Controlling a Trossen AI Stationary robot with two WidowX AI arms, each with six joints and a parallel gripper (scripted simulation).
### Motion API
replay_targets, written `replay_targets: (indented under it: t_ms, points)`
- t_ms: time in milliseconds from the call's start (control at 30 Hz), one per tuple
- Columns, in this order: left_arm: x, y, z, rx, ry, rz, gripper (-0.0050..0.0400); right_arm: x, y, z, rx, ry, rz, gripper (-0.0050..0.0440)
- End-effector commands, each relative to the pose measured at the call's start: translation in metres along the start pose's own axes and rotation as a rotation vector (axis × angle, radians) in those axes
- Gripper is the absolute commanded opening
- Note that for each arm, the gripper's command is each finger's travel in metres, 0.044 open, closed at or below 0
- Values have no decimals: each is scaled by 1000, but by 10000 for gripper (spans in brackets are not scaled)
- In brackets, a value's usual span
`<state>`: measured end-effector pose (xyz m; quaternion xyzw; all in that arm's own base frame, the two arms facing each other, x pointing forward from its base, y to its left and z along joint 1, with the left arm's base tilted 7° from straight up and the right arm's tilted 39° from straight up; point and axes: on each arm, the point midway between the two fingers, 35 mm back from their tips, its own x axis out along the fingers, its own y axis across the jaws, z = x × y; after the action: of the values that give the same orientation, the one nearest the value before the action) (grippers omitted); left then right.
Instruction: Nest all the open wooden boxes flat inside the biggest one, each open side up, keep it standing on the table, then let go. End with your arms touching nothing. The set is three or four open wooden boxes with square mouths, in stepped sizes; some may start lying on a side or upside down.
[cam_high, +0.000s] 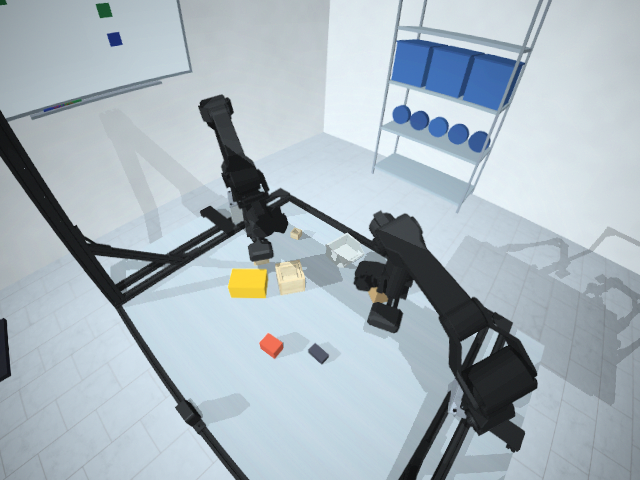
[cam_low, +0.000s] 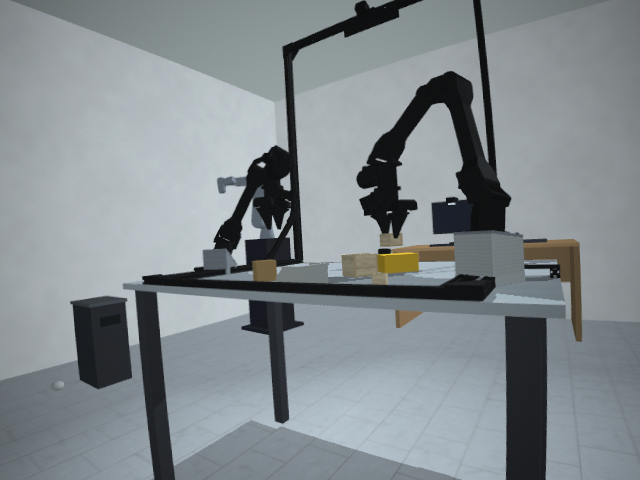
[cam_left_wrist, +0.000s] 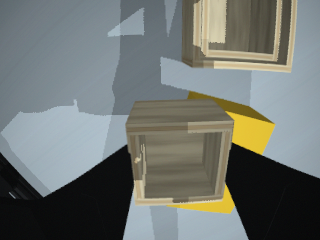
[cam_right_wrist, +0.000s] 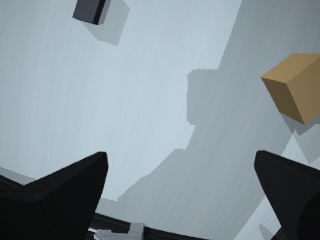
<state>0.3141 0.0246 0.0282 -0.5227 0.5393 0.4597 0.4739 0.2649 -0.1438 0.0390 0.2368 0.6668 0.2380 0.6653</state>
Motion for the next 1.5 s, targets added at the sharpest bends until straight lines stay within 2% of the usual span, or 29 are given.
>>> replay_targets:
  t_ms: [0, 300, 367, 867, 933, 1300, 1467]
  points:
    - [-3, -7, 7, -127, -1, -3, 0, 0, 0, 0, -2, -2, 1, 400]
    - [-8, -20, 22, -477, 0, -3, 0, 0, 0, 0, -2, -2, 1, 400]
    - [-8, -20, 22, -477, 0, -3, 0, 0, 0, 0, -2, -2, 1, 400]
    - [-16, -39, 50, -1062, 2, -3, 0, 0, 0, 0, -2, -2, 1, 400]
    - [-16, -39, 50, -1062, 2, -3, 0, 0, 0, 0, -2, -2, 1, 400]
    - [-21, -51, 72, -1490, 4, -2, 0, 0, 0, 0, -2, -2, 1, 400]
    - [-21, -52, 75, -1548, 5, -2, 0, 0, 0, 0, -2, -2, 1, 400]
